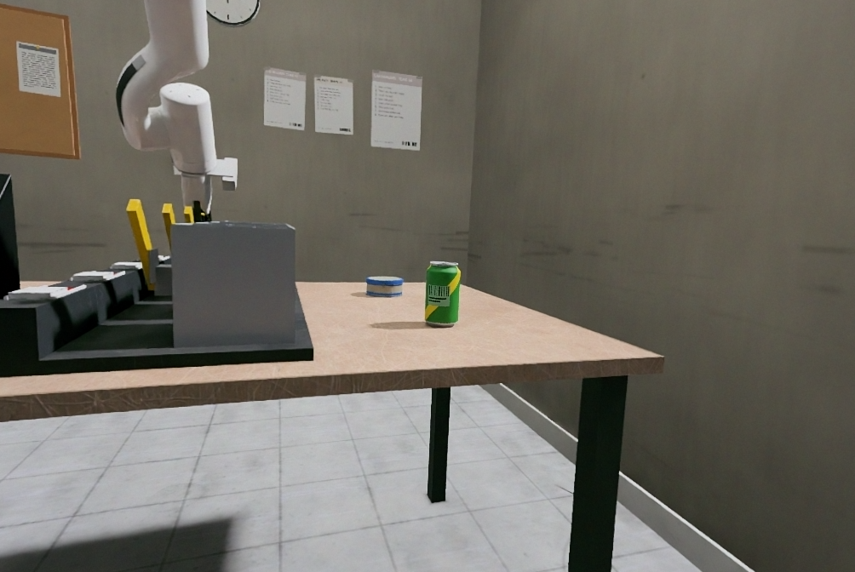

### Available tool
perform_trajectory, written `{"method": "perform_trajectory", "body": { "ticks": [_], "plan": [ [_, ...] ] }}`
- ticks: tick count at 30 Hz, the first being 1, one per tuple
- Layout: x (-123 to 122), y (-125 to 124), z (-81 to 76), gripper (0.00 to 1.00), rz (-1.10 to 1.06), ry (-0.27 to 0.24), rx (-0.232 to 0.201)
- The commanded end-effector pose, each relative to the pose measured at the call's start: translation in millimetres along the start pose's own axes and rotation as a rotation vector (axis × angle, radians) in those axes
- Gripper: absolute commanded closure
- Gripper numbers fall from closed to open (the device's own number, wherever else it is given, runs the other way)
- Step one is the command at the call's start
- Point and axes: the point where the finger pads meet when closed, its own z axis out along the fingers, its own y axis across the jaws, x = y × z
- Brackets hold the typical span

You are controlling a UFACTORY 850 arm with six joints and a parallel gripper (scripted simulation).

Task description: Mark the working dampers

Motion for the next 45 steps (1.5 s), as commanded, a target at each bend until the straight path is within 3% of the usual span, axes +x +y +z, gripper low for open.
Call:
{"method": "perform_trajectory", "body": {
  "ticks": [1,20,35,45],
  "plan": [
    [0.7,-0.6,-0.5,0.81,0.000,0.003,0.002],
    [0.6,-0.6,-0.5,0.81,0.000,0.003,0.002],
    [0.6,-0.6,-0.5,0.61,0.000,0.003,0.002],
    [0.6,-0.6,-0.6,0.61,0.000,0.003,0.002]
  ]
}}
